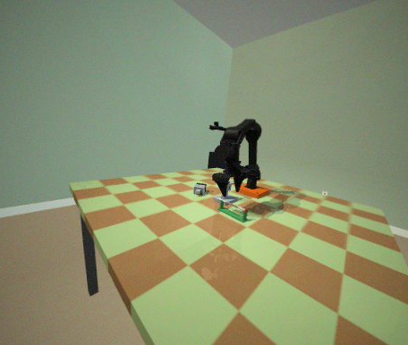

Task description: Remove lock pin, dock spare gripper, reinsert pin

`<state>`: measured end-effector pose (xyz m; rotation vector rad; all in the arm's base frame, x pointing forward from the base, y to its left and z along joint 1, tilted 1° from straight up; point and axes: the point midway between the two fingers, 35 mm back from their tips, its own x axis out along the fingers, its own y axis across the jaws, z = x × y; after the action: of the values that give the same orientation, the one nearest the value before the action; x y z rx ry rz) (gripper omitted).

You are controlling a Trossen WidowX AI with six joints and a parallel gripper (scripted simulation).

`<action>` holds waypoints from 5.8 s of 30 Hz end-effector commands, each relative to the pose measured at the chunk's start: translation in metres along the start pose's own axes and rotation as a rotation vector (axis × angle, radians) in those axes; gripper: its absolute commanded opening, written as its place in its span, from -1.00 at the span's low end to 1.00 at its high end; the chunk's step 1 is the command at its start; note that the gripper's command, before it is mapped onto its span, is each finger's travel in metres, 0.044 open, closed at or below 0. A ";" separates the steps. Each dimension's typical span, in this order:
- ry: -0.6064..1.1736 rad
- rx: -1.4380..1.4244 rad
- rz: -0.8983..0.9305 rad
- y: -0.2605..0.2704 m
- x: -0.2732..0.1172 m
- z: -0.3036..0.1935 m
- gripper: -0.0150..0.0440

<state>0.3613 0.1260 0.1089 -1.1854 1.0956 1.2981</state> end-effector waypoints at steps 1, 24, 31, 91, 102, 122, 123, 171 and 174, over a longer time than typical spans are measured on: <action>0.000 0.000 -0.001 0.000 -0.011 0.001 1.00; 0.001 0.005 0.008 0.005 -0.078 0.007 1.00; -0.079 0.103 -0.014 0.000 -0.076 -0.026 1.00; -0.623 0.863 -0.455 0.070 0.031 -0.272 1.00; -0.623 0.863 -0.455 0.070 0.049 -0.273 1.00; -0.624 0.863 -0.455 0.070 0.062 -0.273 0.42; -0.624 0.863 -0.455 0.070 0.062 -0.273 0.40; -0.643 0.946 -0.403 0.073 -0.052 -0.253 -0.49; -0.664 1.010 -0.365 0.072 -0.054 -0.248 -0.49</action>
<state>0.3032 -0.1346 0.1313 -0.1932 0.7792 0.6086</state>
